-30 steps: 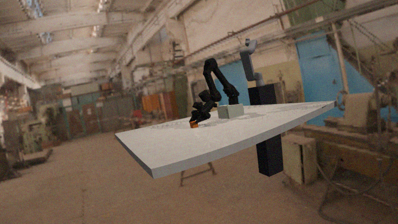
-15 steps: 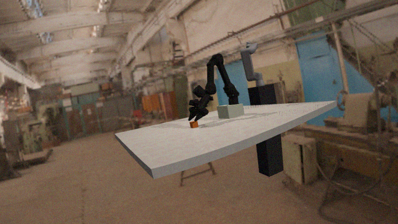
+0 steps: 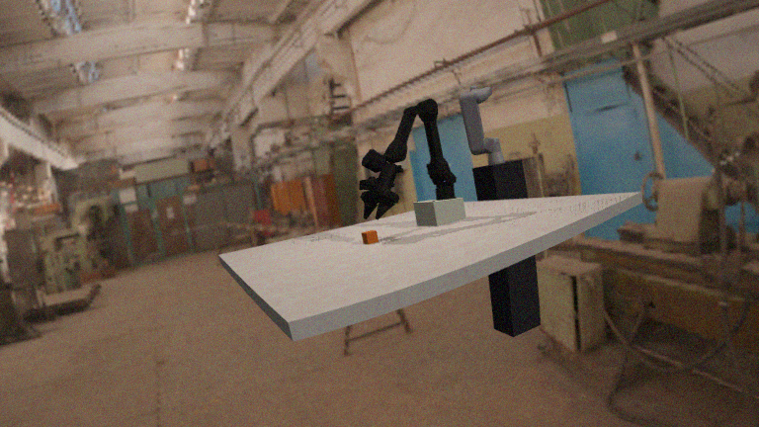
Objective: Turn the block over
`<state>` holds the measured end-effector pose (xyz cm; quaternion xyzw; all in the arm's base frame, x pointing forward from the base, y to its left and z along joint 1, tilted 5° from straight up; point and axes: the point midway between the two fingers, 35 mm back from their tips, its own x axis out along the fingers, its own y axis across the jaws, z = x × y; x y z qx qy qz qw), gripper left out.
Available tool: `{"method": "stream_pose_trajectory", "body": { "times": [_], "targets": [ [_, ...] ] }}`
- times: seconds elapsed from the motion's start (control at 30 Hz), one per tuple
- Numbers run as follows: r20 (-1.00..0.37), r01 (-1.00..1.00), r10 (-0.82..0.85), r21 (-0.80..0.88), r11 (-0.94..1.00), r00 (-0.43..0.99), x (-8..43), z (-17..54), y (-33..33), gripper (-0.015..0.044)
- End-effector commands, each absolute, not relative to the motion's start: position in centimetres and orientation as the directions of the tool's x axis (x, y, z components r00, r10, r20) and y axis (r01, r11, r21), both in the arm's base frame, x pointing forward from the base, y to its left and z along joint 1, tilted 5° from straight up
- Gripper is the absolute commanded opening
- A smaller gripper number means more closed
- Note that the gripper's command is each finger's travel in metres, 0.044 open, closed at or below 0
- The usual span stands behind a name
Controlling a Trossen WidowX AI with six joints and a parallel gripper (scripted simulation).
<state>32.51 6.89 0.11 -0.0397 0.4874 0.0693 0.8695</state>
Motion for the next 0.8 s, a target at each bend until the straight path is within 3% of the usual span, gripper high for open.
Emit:
{"method": "stream_pose_trajectory", "body": {
  "times": [0.0, 0.13, 0.63, 0.77],
  "targets": [
    [-0.868, -0.154, 0.083, 0.007, 0.988, 0.489, 32.1, 0.9, 6.9, 0.044],
    [-0.892, -0.155, 0.075, 0.006, 0.988, 0.446, 32.7, 0.9, 7.0, 0.044],
    [-0.999, -0.155, 0.001, 0.006, 0.988, -0.035, 36.3, 3.0, 7.6, 0.044],
    [-0.998, -0.155, -0.002, 0.007, 0.988, -0.057, 36.3, 3.1, 7.7, 0.044]
  ]
}}
